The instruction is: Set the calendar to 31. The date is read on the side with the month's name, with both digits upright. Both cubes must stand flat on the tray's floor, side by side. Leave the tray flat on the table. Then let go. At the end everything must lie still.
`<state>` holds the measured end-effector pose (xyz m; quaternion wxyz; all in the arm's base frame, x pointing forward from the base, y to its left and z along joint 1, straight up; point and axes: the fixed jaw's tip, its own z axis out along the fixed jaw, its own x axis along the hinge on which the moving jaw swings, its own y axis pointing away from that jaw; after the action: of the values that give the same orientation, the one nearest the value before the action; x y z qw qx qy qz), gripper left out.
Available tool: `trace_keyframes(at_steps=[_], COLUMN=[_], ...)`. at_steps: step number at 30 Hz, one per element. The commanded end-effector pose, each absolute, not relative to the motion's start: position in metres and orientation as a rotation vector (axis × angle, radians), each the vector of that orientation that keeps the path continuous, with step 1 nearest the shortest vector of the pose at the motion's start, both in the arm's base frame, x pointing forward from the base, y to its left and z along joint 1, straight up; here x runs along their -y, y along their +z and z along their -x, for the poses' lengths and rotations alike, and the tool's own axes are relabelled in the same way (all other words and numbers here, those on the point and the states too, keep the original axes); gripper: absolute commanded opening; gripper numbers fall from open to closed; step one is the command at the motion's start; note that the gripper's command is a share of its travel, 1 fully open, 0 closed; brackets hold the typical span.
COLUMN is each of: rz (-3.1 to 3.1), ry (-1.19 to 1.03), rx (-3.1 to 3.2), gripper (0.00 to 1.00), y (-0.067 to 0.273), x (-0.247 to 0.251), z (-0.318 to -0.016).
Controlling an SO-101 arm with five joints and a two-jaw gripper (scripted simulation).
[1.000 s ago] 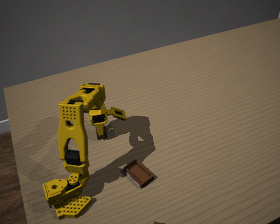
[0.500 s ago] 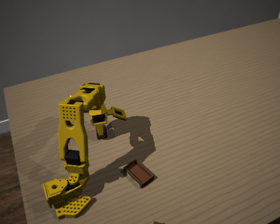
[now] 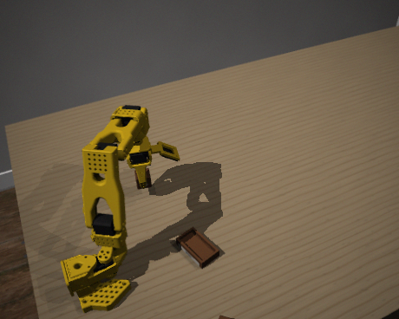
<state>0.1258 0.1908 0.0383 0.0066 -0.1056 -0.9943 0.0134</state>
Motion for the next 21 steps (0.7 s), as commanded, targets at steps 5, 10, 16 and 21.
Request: trace_keyframes(at_steps=[5,10,16,21], rz=[0.336,0.336,0.336,0.336], ry=[-0.07,-0.07,-0.07,-0.07], rx=[3.147,3.147,3.147,3.147], gripper=[0.0,0.0,0.0,0.0], y=[0.0724,0.0742,0.0742,0.0742], x=[-0.1969,-0.1967,-0.1967,-0.1967], z=[-0.1303,-0.1301,-0.1301,-0.1301])
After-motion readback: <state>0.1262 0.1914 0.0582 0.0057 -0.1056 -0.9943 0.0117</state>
